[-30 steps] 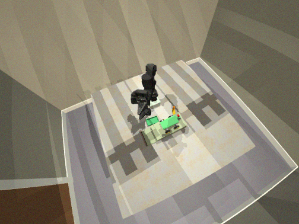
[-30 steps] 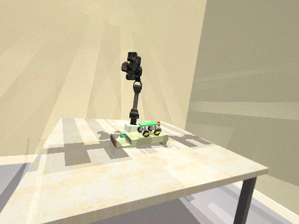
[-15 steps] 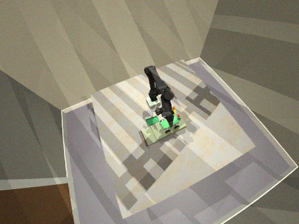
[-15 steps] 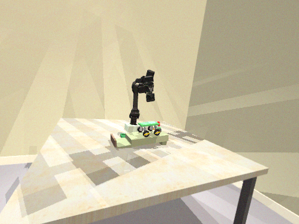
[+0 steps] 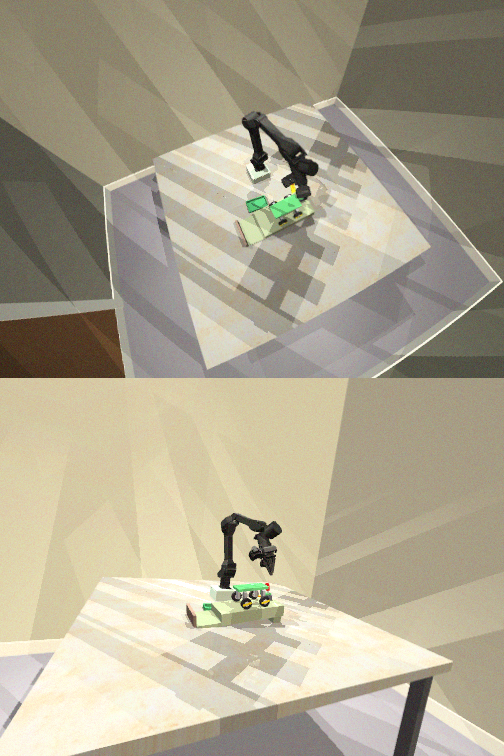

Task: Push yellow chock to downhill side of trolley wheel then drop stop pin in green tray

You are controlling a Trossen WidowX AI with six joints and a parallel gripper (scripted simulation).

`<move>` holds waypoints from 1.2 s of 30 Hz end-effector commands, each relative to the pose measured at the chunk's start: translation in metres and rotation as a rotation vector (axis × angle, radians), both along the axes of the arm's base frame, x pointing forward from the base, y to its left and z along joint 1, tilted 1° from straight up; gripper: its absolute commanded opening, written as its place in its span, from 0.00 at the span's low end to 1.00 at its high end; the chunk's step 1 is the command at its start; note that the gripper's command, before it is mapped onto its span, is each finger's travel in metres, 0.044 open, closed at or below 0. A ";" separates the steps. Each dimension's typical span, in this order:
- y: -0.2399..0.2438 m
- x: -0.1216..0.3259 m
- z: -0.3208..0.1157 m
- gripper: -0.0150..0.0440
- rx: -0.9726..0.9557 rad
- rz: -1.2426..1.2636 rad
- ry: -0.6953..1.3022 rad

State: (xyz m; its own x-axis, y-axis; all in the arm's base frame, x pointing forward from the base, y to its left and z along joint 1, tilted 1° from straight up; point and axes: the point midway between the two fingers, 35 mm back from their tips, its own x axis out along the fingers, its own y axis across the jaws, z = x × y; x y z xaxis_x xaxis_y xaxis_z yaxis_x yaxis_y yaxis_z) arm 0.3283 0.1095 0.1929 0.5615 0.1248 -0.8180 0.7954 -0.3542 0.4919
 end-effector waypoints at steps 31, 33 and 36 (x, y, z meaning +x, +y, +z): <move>0.044 -0.153 -0.130 0.58 -0.153 0.068 0.578; 0.044 -0.154 -0.135 0.58 -0.153 0.068 0.578; 0.044 -0.154 -0.137 0.58 -0.153 0.068 0.578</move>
